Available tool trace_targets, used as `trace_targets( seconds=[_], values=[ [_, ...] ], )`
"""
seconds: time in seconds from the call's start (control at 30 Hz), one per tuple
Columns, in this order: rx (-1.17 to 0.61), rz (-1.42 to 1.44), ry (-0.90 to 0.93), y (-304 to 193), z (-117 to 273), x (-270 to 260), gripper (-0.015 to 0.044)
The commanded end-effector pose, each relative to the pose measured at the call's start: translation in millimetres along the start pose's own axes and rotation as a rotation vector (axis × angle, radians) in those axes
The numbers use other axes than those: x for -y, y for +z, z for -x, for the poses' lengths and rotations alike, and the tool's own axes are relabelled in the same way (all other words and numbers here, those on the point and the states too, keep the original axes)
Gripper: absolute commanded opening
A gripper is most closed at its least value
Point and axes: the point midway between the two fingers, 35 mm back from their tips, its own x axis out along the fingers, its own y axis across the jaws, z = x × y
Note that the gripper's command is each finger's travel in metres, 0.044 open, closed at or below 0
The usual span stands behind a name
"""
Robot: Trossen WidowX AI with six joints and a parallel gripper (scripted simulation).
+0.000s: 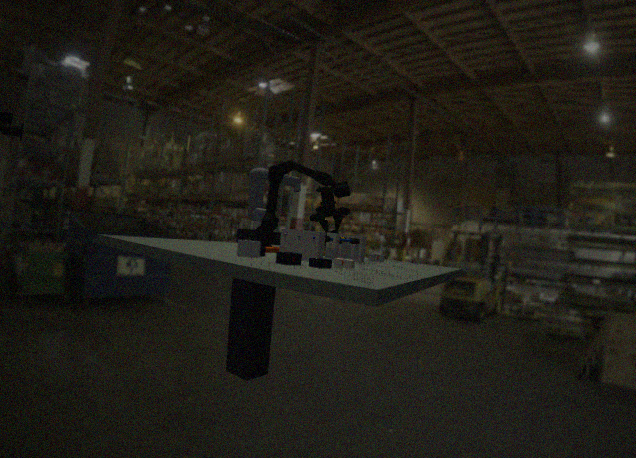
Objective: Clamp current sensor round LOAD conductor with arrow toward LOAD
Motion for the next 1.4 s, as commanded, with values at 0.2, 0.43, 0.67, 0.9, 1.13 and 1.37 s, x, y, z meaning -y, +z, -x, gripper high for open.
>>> trace_targets(
  seconds=[0.2, 0.43, 0.67, 0.9, 1.13, 1.37],
  values=[
    [-0.001, 0.000, 0.003, -0.2, 1.2, -0.7, 0.0000],
    [-0.001, 0.000, 0.003, -0.2, 1.2, -0.7, 0.0000],
    [-0.001, 0.000, 0.003, -0.2, 1.2, -0.7, 0.0000],
    [-0.001, 0.000, 0.003, -0.2, 1.2, -0.7, 0.0000],
    [-0.001, 0.000, 0.001, -0.2, 1.1, -0.8, 0.0000],
    [0.002, 0.003, -0.068, -0.3, -0.5, -5.4, 0.0000]
  ],
)
